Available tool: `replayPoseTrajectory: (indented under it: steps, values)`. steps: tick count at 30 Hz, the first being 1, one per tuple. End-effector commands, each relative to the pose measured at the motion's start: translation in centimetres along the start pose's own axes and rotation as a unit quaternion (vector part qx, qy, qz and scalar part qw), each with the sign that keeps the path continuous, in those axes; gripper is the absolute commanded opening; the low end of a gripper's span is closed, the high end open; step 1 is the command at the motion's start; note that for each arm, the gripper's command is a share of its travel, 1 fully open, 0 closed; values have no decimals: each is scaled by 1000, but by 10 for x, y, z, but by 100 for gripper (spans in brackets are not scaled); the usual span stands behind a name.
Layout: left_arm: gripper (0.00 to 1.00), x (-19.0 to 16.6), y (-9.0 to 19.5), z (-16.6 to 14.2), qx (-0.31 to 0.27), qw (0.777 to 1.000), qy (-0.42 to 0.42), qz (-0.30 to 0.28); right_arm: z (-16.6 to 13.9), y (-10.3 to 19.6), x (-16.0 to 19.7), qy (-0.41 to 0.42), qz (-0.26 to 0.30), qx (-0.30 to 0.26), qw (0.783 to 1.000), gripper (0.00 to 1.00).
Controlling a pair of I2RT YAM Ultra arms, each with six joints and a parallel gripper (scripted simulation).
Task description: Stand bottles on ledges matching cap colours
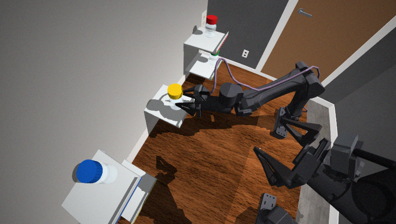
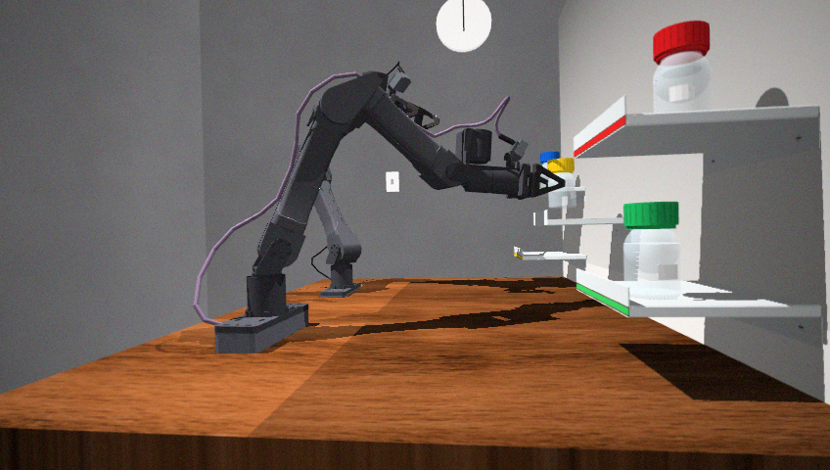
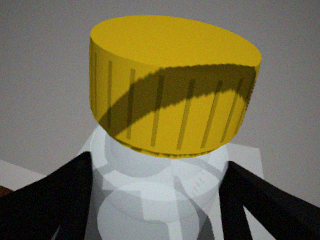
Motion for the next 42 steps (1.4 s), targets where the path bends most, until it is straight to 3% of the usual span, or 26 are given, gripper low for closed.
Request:
replayPoseTrajectory:
  steps: [1,12,19,27,30,31,42]
  values:
    - [100,4,8,2,-4,1000,2,3,22,0,-3,-9,4,-34,999,50]
    - [100,4,8,2,-4,1000,2,3,22,1,-3,-9,4,-36,999,50]
    - [100,4,8,2,-4,1000,2,3,-10,1,-8,-1,2,-14,1000,50]
    - [100,4,8,2,-4,1000,2,3,-10,2,-9,-1,-1,-10,1000,50]
    - [100,4,8,2,-4,1000,2,3,-10,2,-9,-1,-1,-10,1000,84]
    - [100,4,8,2,-4,1000,2,3,-10,2,-9,-1,-1,-10,1000,88]
    - [100,4,8,2,-4,1000,2,3,-3,22,-3,-11,3,-21,1000,88]
Point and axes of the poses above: on each arm, the point where the finger pads meet when closed, its own y axis back along the fingers, its own x axis across the jaws, z = x × y, the point moved 1 cm from there along y, back along the fingers, and after that the axes turned 4 degrees about -y, right-handed, at the moved point
